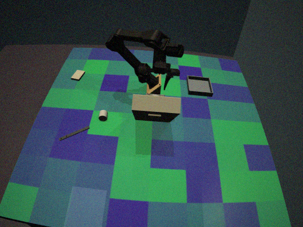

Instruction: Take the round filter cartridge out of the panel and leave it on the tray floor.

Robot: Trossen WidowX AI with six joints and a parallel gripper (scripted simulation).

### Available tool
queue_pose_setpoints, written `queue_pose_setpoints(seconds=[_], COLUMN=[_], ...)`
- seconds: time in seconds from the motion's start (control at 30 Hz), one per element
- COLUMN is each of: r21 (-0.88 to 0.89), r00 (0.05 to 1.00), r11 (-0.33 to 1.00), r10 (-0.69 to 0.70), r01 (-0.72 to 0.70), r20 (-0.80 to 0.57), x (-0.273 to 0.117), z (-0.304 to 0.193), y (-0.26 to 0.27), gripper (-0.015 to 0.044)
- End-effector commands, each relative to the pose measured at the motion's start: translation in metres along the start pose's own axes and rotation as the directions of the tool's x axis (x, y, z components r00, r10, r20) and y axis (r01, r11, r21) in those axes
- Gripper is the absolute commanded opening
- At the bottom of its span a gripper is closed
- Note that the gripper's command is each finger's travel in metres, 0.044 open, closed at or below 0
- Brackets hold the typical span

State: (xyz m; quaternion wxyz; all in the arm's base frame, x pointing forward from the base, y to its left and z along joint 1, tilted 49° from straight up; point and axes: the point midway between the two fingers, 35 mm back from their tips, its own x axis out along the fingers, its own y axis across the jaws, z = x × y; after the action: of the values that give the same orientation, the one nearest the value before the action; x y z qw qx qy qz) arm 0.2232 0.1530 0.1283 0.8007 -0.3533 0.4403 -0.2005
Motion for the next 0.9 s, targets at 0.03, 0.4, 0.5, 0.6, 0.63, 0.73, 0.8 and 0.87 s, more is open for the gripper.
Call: queue_pose_setpoints(seconds=[0.03,0.4,0.5,0.6,0.63,0.73,0.8,0.87], r21=[-0.007,-0.007,-0.007,-0.007,-0.006,-0.006,-0.006,-0.006], r00=[1.000,1.000,1.000,1.000,1.000,1.000,1.000,1.000], r11=[1.000,1.000,1.000,1.000,1.000,1.000,1.000,1.000], r10=[0.000,0.001,0.001,0.000,-0.001,-0.002,-0.003,-0.003], r01=[0.000,-0.001,-0.001,0.000,0.001,0.002,0.002,0.003], r20=[-0.010,-0.009,-0.009,-0.009,-0.009,-0.008,-0.008,-0.008], x=[0.009,0.027,0.032,0.037,0.038,0.043,0.046,0.047], z=[-0.002,-0.002,-0.002,-0.002,-0.002,-0.003,-0.003,-0.003], y=[0.000,0.000,0.000,0.000,0.000,-0.001,-0.001,-0.001], gripper=[0.0305,0.0305,0.0305,0.0305,0.0305,0.0305,0.0305,0.0305])
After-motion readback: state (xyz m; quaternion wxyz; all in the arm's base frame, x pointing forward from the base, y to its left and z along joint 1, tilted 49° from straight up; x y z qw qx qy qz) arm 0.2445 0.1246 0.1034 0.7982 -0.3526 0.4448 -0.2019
